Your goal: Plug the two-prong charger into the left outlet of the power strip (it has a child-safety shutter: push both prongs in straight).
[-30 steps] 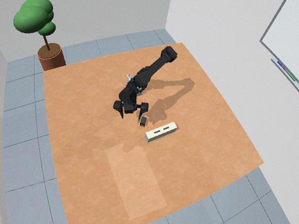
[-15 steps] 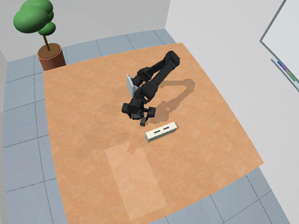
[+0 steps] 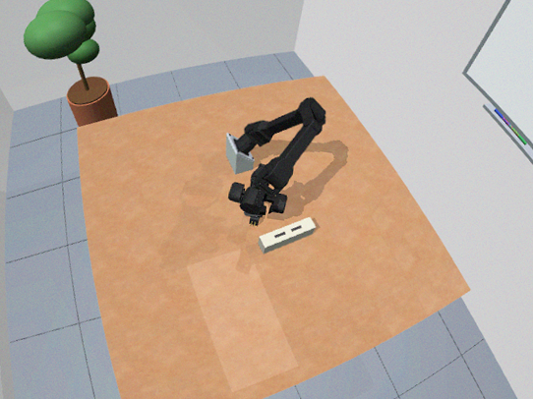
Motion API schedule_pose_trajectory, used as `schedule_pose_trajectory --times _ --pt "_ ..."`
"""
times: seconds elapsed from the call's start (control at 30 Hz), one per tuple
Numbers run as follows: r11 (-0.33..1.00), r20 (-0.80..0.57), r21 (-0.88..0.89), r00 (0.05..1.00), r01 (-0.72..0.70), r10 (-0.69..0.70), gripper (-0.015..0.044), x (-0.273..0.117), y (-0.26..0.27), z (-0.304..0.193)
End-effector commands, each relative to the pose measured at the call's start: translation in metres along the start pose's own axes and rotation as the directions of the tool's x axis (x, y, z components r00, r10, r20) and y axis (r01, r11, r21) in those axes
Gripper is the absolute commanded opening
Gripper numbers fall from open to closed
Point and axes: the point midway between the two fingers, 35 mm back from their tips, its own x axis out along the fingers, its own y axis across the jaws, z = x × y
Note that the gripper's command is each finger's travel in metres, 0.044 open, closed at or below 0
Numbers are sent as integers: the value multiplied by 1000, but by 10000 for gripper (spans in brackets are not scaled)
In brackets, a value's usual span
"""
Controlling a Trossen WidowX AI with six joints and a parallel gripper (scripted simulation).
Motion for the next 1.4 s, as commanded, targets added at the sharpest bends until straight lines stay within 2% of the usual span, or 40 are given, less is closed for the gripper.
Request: schedule_pose_trajectory --times 0.0,1.37 --pt "1000 -9 9 1000 6 -6 440 3 0 -2" --pt "1000 -11 9 1000 4 -4 440 64 1 2"
